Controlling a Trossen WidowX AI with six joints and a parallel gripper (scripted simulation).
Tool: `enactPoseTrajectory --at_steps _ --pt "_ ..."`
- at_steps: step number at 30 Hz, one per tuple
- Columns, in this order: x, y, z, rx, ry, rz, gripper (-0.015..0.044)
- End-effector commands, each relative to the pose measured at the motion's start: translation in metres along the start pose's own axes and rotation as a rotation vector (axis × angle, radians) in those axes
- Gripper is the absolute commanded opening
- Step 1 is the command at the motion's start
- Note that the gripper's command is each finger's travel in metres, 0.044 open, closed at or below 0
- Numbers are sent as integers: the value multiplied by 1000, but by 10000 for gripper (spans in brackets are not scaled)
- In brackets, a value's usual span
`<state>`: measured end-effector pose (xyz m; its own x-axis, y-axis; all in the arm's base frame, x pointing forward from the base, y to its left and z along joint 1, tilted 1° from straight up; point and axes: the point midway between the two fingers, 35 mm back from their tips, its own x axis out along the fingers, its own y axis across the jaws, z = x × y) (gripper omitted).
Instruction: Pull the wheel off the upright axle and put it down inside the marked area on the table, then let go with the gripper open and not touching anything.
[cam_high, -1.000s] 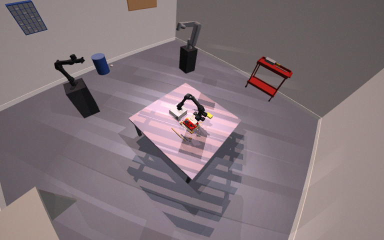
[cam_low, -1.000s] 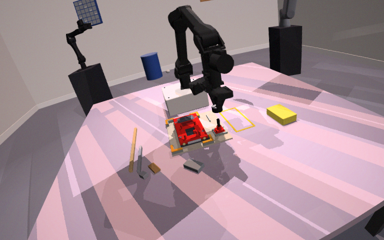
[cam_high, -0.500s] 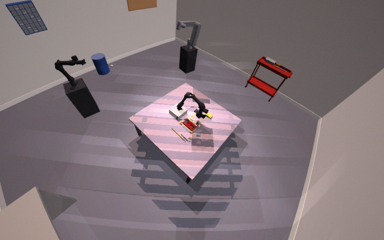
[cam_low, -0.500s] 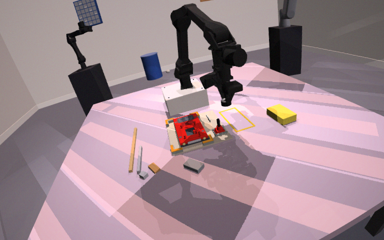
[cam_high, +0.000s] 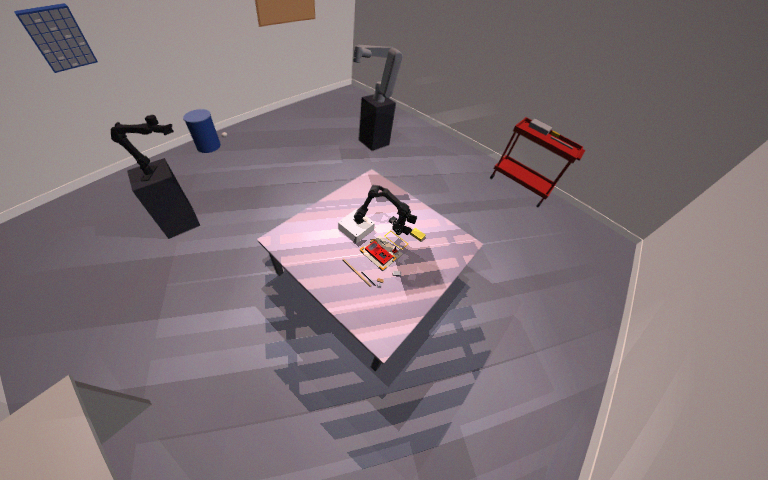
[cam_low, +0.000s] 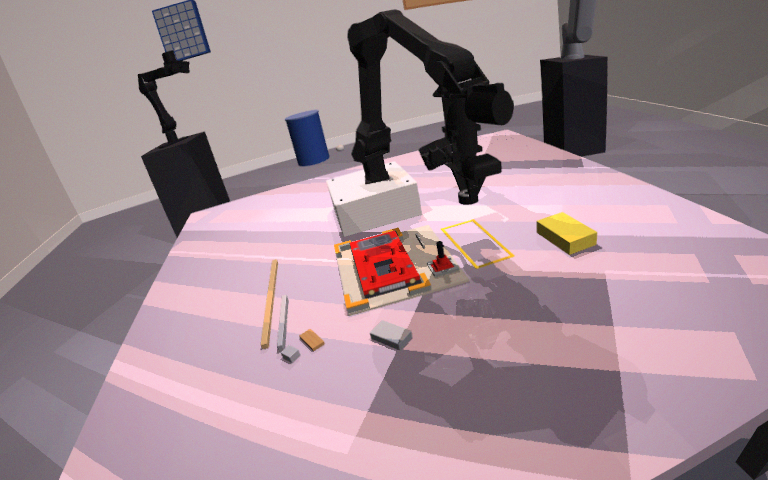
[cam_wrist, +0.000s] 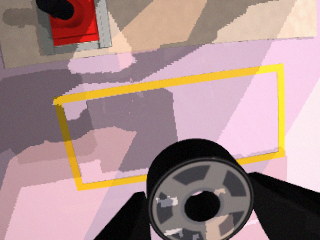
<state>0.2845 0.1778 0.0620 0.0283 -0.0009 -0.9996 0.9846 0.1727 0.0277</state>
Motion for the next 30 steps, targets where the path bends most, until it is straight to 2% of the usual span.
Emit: enactPoseTrajectory --at_steps 1,14,26,30 --pt "-2 -6 -7 5 3 6 0" --pt "25 -6 -8 5 3 6 0" --pt "99 -6 -8 5 3 5 0" --pt "104 -7 -8 5 3 5 0"
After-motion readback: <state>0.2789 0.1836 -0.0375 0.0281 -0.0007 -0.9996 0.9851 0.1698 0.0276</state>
